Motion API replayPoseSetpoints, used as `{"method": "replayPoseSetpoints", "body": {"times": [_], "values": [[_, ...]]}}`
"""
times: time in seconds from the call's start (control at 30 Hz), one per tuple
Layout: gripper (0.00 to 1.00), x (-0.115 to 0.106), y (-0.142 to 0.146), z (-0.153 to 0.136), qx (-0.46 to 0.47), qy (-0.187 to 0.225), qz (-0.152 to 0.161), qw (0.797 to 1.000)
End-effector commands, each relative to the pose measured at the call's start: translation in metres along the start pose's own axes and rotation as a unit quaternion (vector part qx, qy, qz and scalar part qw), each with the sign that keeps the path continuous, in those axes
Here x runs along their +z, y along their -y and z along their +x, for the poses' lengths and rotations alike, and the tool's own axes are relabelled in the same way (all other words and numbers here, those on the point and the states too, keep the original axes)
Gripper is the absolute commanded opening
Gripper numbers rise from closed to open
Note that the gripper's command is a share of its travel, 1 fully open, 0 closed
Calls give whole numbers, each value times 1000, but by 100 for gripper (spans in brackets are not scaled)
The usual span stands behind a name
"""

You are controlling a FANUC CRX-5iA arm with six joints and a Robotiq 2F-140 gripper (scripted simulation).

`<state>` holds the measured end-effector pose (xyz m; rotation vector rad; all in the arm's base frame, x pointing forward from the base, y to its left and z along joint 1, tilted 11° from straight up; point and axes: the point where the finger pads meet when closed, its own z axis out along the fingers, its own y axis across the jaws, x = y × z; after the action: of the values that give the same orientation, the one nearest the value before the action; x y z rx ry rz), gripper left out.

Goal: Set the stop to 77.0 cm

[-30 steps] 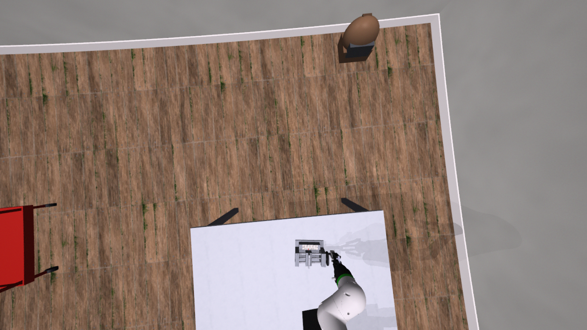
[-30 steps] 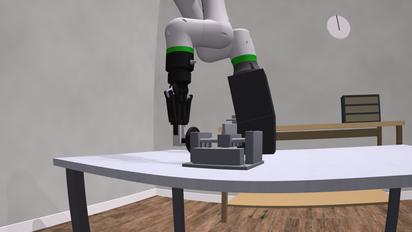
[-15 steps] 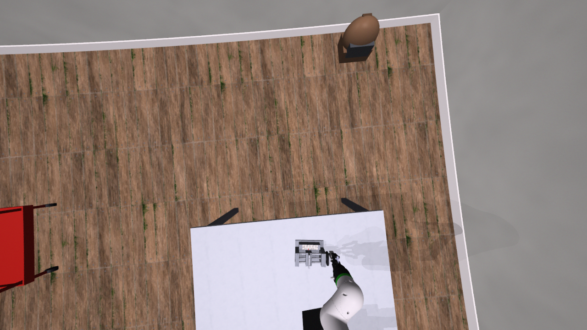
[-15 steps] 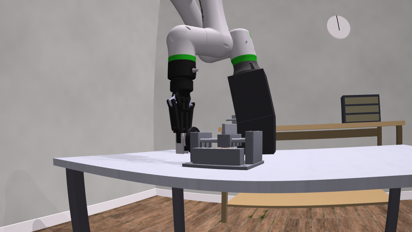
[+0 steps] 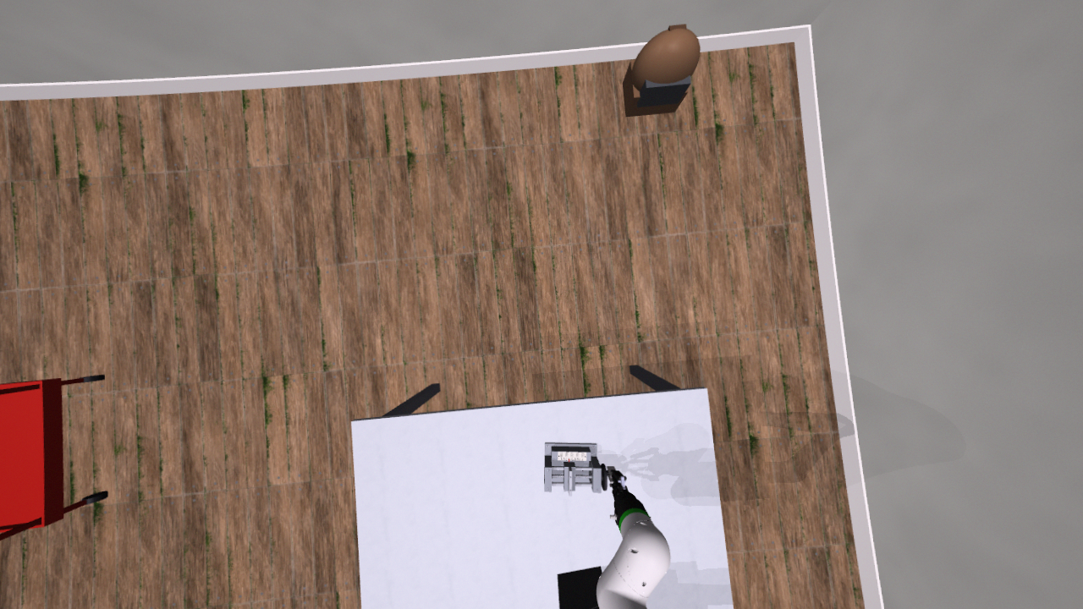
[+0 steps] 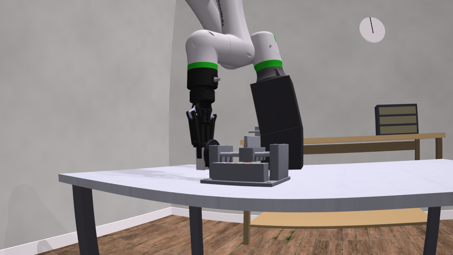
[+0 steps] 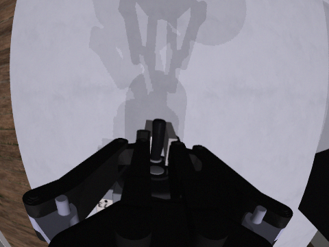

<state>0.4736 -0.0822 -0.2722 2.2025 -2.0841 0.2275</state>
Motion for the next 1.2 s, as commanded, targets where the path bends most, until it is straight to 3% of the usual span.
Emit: {"method": "replayPoseSetpoints", "body": {"times": [0.0,0.33,0.5,1.17], "values": [[4,0,-3,0,0,-1,3,1000],[4,-3,-14,0,0,-1,3,1000],[4,-15,-26,0,0,-1,3,1000],[4,-32,-29,0,0,-2,3,1000]]}}
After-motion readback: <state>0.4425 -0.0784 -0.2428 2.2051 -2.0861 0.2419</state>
